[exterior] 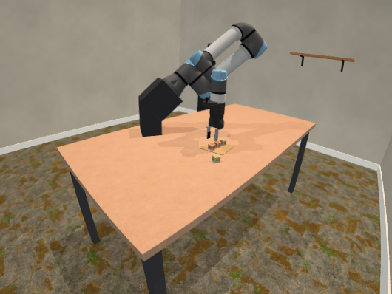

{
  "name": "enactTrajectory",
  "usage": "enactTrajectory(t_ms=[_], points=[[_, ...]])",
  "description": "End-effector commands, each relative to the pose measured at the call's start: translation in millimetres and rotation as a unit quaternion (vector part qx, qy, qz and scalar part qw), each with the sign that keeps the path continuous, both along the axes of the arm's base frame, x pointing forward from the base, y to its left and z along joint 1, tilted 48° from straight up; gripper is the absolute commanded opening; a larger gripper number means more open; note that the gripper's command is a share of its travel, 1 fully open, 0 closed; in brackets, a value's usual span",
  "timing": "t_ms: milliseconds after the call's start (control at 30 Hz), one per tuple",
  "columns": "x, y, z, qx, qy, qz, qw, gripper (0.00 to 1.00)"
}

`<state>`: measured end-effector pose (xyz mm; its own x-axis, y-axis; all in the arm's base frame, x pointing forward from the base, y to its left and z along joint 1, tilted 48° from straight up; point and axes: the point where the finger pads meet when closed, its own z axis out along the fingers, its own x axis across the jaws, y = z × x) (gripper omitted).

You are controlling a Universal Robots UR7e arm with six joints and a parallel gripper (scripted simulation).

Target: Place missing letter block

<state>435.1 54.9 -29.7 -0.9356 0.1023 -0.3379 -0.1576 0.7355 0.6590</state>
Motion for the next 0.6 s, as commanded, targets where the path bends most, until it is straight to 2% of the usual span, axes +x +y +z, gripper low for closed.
enactTrajectory(t_ms=[0, 267, 567], points=[[-4.2, -10.0, 9.9, 0.0, -0.001, 0.0, 1.0, 0.87], [-10.3, -22.7, 22.7, 0.0, -0.001, 0.0, 1.0, 0.87], [-11.5, -25.4, 25.4, 0.0, -0.001, 0.0, 1.0, 0.87]])
